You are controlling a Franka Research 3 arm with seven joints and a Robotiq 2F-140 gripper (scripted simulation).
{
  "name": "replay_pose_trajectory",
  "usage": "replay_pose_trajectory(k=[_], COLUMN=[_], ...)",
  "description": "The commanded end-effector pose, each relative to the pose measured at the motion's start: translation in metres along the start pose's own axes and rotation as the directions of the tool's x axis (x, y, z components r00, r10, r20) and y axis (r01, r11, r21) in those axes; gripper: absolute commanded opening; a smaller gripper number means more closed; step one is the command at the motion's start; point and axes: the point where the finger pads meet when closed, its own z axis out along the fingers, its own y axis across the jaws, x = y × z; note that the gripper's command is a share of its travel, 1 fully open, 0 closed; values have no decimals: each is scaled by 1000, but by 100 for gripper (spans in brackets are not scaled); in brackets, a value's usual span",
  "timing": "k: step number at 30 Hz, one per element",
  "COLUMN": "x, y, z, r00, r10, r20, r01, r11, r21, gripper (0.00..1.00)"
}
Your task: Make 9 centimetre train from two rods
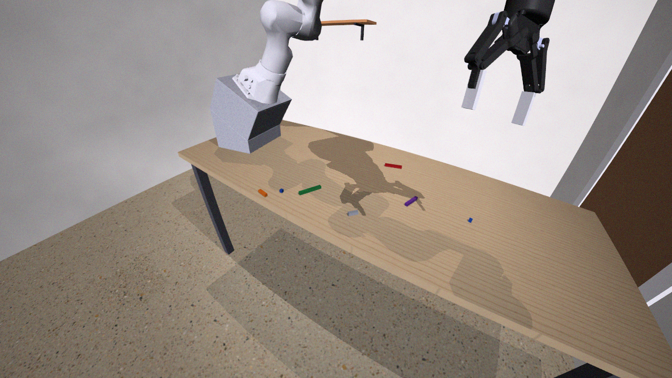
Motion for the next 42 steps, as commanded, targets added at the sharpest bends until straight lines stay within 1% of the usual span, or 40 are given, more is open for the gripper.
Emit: replay_pose_trajectory(k=[1,2,5,6,7,9,12,14,16,18,20,21,22,23,24,26,27,28,29,34,35,42], x=[10,10,39,39,50,50,86,87,115,117,145,150,150,168,177,177,189,204,209,209,228,228], y=[-23,-23,-58,-58,-72,-72,-117,-118,-153,-155,-190,-196,-196,-219,-229,-229,-244,-263,-270,-270,-293,-293], z=[14,14,36,36,44,44,73,74,97,98,120,124,124,138,145,145,154,168,172,172,188,188], r00=[997,997,992,992,989,989,975,975,960,960,941,938,938,924,917,917,907,893,888,888,869,869], r10=[70,70,127,127,148,148,219,222,276,278,332,340,340,374,389,389,410,437,446,446,478,478], r20=[33,33,13,13,6,6,-20,-21,-41,-42,-62,-65,-65,-78,-84,-84,-92,-107,-110,-110,-125,-125], r01=[-69,-69,-126,-126,-148,-148,-220,-222,-278,-280,-335,-343,-343,-378,-394,-394,-415,-444,-453,-453,-486,-486], r11=[997,997,991,991,988,988,975,974,960,959,941,938,938,925,918,918,909,895,890,890,873,873], r21=[-32,-32,-37,-37,-39,-39,-43,-43,-45,-45,-46,-46,-46,-45,-45,-45,-43,-46,-46,-46,-45,-45], gripper=[100,100,100,100,100,100,100,100,100,100,100,100,100,100,100,100,100,100,100,100,100,100])
